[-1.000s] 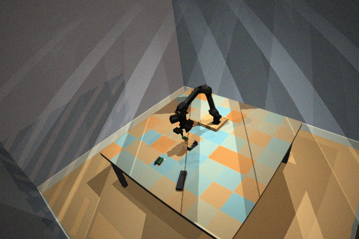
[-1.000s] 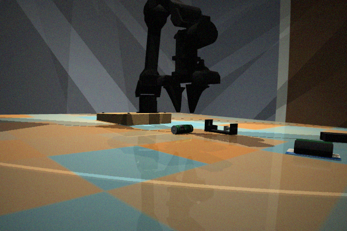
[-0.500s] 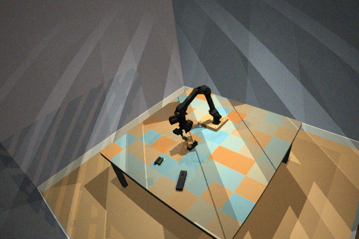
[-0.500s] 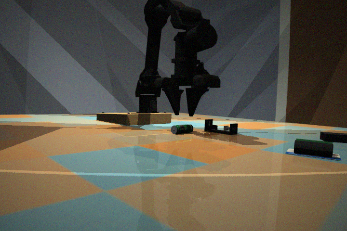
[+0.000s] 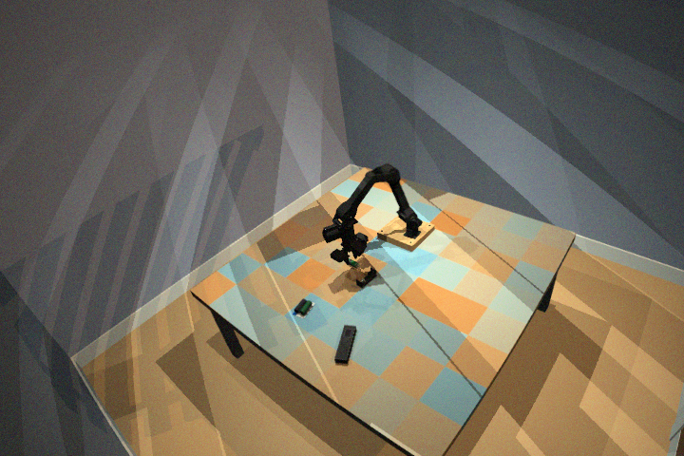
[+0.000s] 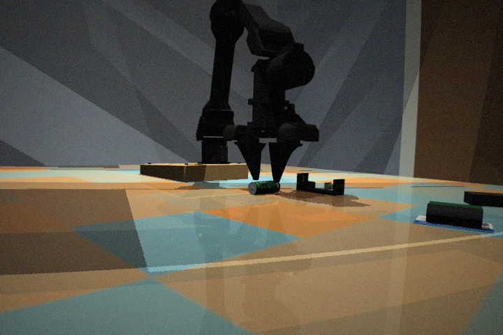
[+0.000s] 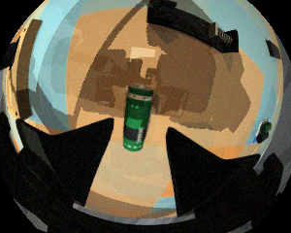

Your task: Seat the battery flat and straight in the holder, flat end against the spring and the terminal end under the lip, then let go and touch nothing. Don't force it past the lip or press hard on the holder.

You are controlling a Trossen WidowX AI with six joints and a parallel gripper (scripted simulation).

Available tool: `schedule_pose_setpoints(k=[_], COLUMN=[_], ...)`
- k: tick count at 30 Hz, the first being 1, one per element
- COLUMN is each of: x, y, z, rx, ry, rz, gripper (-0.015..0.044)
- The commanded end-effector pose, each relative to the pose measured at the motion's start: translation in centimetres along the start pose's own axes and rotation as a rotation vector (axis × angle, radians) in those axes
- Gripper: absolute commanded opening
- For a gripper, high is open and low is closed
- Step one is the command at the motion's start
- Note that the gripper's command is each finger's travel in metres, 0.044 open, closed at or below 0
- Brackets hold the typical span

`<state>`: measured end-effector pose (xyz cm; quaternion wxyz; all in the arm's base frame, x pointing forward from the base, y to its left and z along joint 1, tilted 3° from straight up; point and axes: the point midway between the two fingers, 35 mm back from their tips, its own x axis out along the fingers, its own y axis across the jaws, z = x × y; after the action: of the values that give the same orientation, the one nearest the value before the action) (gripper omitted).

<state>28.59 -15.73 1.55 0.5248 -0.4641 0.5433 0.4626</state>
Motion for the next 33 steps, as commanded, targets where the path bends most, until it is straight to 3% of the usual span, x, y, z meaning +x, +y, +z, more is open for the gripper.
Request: schedule_pose_setpoints(k=[1, 9, 13, 21, 26, 33], x=[1.1, 2.0, 2.0, 2.0, 2.0, -2.9], y=[0.4, 0.4, 0.4, 0.4, 0.4, 0.3], z=[0.1, 0.1, 0.1, 0.1, 0.1, 0.1], rx=[-0.005, -0.005, -0.005, -0.005, -0.005, -0.005], ry=[-0.004, -0.004, -0.004, -0.004, -0.004, -0.004], rz=[0.013, 0.014, 0.014, 0.014, 0.014, 0.013], gripper=[0.0236, 0.0236, 0.0131, 0.0077, 0.0074, 0.0074])
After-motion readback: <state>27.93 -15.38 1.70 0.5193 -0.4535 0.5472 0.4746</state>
